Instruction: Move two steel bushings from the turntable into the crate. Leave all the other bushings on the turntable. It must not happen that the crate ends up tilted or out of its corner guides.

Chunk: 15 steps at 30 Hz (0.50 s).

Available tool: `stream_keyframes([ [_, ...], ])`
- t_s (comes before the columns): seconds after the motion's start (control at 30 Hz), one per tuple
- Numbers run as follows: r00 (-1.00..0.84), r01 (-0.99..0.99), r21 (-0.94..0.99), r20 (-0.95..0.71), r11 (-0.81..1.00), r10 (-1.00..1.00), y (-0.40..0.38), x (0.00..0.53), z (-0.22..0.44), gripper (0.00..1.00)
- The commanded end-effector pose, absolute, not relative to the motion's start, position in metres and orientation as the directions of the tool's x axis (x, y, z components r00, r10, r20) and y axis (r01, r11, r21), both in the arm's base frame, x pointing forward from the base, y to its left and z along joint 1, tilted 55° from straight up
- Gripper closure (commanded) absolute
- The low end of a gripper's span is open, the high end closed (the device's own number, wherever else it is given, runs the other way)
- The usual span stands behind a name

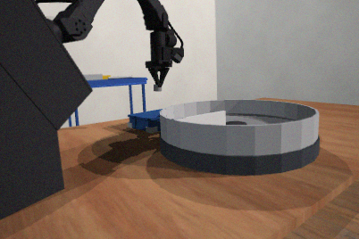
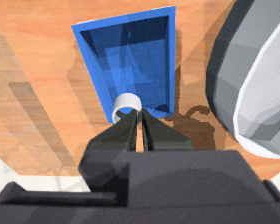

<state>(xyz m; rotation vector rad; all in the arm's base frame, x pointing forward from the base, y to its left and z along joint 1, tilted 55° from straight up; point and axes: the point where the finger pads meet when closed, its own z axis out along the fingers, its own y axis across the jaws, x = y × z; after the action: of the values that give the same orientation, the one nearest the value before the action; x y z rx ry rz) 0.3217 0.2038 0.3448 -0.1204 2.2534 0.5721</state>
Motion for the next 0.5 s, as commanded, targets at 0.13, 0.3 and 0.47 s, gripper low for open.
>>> stream_keyframes([
  [0.13, -0.632, -0.280, 0.380, -0.764, 0.881, 0.129, 0.202, 0.318, 0.372, 1.00],
  [0.3, -0.659, -0.267, 0.370, -0.744, 0.890, 0.111, 0.201, 0.316, 0.351, 1.00],
  [0.47, -0.633, -0.280, 0.380, -0.764, 0.882, 0.128, 0.201, 0.316, 0.369, 1.00],
])
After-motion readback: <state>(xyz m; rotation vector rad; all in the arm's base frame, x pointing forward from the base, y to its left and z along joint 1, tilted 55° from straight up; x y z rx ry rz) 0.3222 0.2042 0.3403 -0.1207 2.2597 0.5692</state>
